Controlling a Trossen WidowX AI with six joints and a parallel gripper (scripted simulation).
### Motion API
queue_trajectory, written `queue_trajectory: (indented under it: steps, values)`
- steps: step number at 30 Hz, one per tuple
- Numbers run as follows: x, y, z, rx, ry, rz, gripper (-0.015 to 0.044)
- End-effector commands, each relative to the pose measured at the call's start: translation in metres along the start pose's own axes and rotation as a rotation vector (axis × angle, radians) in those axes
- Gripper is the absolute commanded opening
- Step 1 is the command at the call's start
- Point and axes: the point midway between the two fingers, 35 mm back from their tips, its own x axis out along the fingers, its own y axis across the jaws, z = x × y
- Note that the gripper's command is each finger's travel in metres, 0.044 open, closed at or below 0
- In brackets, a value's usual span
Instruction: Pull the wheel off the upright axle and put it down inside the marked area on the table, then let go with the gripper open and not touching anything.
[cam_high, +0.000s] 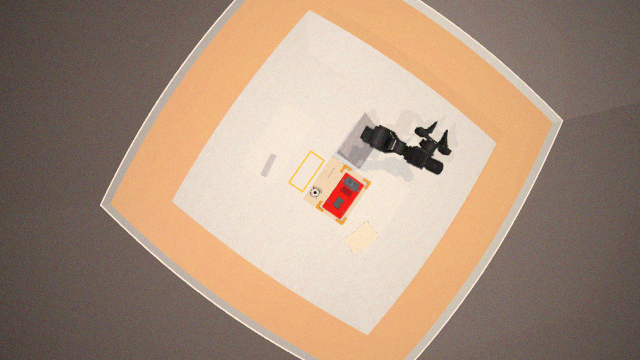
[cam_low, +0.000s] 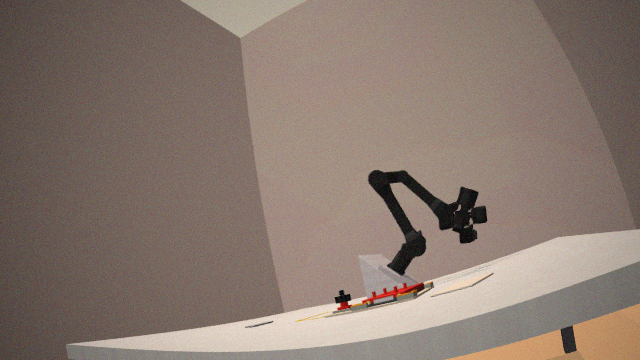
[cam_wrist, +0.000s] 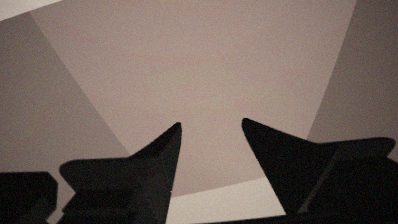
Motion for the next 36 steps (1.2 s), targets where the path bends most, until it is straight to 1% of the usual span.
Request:
queue_trajectory:
  steps: [1, 8, 16, 26, 36]
  values:
    - [-0.010, 0.026, 0.015, -0.005, -0.087, 0.093, 0.0300]
    - [-0.037, 0.064, 0.043, -0.002, -0.246, 0.248, 0.0300]
    - [-0.083, 0.099, 0.072, 0.007, -0.435, 0.416, 0.0300]
    - [-0.158, 0.126, 0.101, 0.035, -0.673, 0.608, 0.0300]
    - [-0.244, 0.131, 0.117, 0.086, -0.908, 0.778, 0.0300]
